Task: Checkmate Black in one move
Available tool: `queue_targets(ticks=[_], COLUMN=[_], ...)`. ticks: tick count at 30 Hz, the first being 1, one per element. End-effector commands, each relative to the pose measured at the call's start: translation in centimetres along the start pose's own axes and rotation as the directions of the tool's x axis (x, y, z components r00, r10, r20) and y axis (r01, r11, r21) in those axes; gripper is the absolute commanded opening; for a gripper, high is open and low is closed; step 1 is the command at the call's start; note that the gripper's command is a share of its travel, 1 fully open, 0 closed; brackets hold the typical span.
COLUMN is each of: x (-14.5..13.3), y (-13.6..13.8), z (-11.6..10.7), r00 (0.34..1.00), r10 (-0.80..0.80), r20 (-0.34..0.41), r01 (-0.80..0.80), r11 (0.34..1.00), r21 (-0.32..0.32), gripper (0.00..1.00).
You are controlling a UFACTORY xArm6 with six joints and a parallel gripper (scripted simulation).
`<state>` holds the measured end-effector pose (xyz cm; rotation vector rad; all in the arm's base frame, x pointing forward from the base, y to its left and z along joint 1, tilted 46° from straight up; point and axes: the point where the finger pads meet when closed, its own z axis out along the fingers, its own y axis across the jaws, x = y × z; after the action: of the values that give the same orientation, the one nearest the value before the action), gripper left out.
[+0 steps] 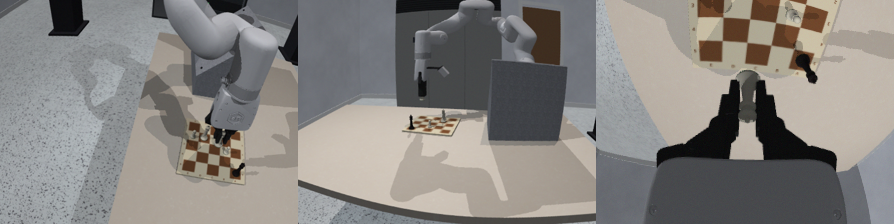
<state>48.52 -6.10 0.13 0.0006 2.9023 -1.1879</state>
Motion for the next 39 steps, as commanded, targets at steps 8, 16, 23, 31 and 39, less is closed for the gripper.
queue_targets(ticks=[8, 16, 23, 31, 39], x=[-2.5, -2.5, -2.5, -2.5, -2.4], y=[1.8, 1.8, 1.7, 1.7, 1.6], z=[0.4, 0.4, 1.7, 5.3, 8.0], r00=[0.994, 0.994, 0.994, 0.994, 0.994], r10=[0.105, 0.105, 0.105, 0.105, 0.105], r20=[-0.016, -0.016, -0.016, -0.016, -0.016], r01=[-0.105, -0.105, -0.105, -0.105, -0.105], r11=[0.994, 0.994, 0.994, 0.994, 0.994], r21=[0.024, 0.024, 0.024, 0.024, 0.024], gripper=[0.00, 0.00, 0.00, 0.00, 0.00])
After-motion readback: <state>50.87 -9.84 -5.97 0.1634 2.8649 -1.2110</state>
